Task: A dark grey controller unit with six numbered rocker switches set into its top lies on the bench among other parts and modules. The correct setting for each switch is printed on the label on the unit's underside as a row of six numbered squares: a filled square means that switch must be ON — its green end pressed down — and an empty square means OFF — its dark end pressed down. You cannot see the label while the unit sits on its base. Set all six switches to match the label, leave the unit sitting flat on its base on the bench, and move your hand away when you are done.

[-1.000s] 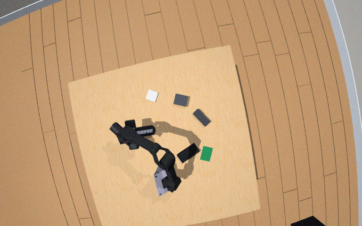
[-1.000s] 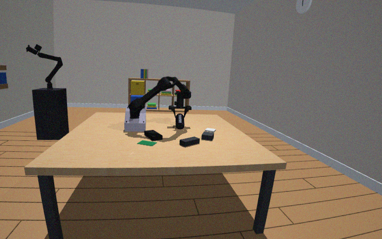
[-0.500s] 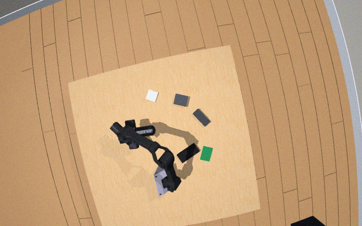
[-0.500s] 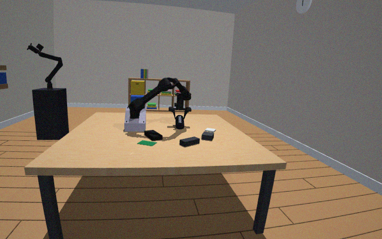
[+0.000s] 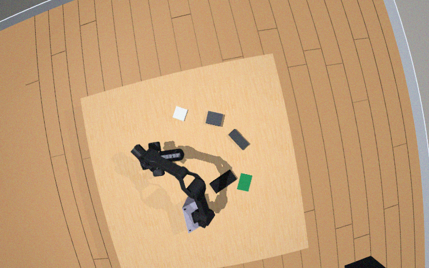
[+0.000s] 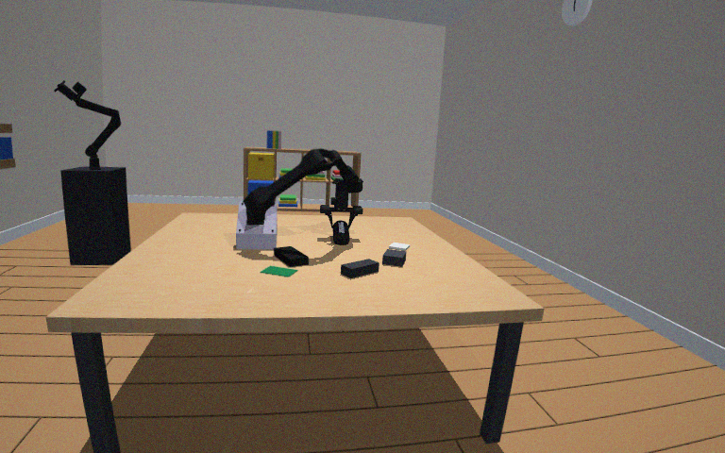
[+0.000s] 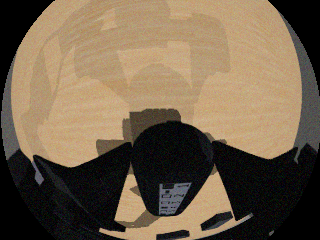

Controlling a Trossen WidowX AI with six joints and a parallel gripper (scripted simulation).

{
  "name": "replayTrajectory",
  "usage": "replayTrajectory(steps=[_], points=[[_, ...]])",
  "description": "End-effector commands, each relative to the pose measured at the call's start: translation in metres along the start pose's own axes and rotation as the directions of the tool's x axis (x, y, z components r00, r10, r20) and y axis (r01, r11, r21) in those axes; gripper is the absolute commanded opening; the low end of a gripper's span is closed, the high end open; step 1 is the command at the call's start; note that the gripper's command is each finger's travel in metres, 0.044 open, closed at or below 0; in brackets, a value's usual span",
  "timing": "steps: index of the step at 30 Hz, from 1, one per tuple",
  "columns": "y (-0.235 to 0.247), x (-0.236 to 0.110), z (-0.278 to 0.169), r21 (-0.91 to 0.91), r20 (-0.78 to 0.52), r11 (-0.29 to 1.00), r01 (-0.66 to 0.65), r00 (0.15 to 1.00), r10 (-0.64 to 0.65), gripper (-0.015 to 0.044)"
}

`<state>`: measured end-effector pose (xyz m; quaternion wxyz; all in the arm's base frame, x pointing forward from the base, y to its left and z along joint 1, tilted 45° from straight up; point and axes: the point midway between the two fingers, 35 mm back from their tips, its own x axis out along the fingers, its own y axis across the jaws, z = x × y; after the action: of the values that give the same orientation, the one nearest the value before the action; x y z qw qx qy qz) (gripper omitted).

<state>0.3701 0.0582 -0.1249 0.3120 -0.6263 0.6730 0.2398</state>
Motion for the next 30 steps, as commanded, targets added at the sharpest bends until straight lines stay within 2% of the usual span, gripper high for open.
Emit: replayTrajectory(steps=[1, 30], points=[[0.001, 0.007, -0.002, -0.007, -0.014, 1.0, -0.005, 1.0, 0.005, 0.0338], [0.001, 0.028, 0.003, -0.007, -0.015, 1.0, -0.005, 1.0, 0.005, 0.0338]])
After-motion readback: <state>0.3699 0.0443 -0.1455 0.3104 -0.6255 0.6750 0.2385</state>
